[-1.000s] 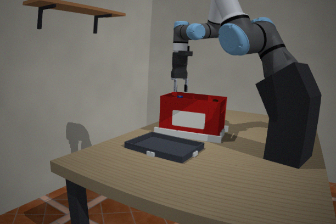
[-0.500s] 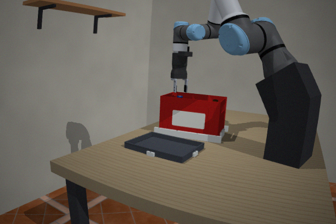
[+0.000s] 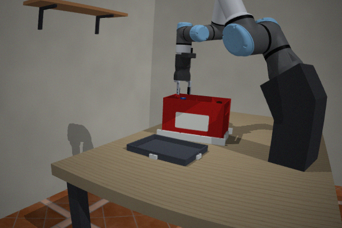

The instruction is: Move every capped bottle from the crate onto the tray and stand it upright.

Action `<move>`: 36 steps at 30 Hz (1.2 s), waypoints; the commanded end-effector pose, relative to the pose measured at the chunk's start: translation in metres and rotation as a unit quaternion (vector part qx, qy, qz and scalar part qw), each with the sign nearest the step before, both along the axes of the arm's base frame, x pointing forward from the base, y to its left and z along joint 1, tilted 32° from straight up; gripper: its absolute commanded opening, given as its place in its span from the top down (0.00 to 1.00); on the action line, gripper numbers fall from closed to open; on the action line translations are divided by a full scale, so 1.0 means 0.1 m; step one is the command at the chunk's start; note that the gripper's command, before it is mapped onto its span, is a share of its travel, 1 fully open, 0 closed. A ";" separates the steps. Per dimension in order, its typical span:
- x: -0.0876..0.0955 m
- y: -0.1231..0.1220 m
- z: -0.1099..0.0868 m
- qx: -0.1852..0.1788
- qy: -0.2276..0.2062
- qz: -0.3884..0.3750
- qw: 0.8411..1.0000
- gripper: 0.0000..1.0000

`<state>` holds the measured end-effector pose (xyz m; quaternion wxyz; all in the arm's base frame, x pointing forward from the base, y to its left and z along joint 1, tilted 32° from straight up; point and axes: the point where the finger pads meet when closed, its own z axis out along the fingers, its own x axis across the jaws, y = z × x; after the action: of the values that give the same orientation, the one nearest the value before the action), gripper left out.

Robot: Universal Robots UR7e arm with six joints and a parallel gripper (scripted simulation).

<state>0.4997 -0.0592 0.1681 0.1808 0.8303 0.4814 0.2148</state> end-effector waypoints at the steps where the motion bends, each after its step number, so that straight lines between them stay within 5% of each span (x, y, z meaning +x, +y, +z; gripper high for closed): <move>1: 0.03 0.00 -0.06 0.000 0.001 0.000 1.000 0.00; 36: 0.19 -0.03 -0.33 0.001 0.002 0.001 1.000 0.00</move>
<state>0.5155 -0.0627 0.1398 0.1789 0.8311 0.4814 0.2136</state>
